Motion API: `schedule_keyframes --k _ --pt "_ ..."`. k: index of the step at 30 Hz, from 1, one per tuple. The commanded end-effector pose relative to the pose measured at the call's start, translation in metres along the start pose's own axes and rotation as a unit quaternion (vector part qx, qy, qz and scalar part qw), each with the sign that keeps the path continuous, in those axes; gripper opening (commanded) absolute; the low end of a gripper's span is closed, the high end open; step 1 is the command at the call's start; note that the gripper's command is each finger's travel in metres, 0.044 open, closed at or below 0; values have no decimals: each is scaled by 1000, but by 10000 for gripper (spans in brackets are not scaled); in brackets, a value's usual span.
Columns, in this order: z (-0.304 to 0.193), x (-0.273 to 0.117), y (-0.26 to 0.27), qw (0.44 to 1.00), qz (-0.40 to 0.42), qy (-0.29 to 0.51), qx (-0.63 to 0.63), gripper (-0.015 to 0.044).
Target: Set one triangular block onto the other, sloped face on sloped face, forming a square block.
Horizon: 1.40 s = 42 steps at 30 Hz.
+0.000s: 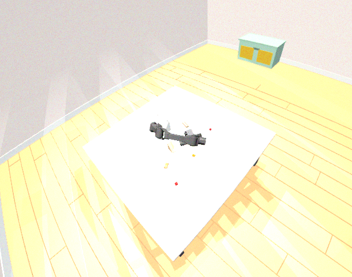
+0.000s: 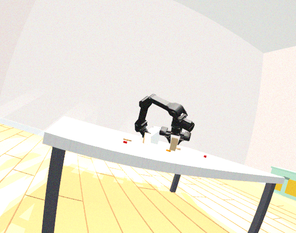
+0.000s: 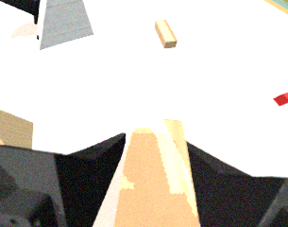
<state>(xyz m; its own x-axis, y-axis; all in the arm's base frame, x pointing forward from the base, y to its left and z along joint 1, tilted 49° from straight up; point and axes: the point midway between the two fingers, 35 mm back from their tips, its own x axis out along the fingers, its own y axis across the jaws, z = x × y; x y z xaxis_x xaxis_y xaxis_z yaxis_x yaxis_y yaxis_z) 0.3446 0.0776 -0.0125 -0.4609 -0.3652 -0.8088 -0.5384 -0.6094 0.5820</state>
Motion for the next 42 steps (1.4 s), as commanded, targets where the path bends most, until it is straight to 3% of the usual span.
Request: schedule_keyframes --k 1,5,14,21,27,34,42 --pt "0 0 -1 1000 1 3 0 341" --pt "0 0 -1 1000 1 3 0 440" --pt "2 -2 -1 1000 -2 5 0 440" --pt "64 -74 3 994 -97 40 -2 440" --pt "66 -76 2 994 -97 54 -10 440" --pt "57 -17 -8 948 12 318 15 440" --pt "69 7 -5 767 18 641 -6 440"
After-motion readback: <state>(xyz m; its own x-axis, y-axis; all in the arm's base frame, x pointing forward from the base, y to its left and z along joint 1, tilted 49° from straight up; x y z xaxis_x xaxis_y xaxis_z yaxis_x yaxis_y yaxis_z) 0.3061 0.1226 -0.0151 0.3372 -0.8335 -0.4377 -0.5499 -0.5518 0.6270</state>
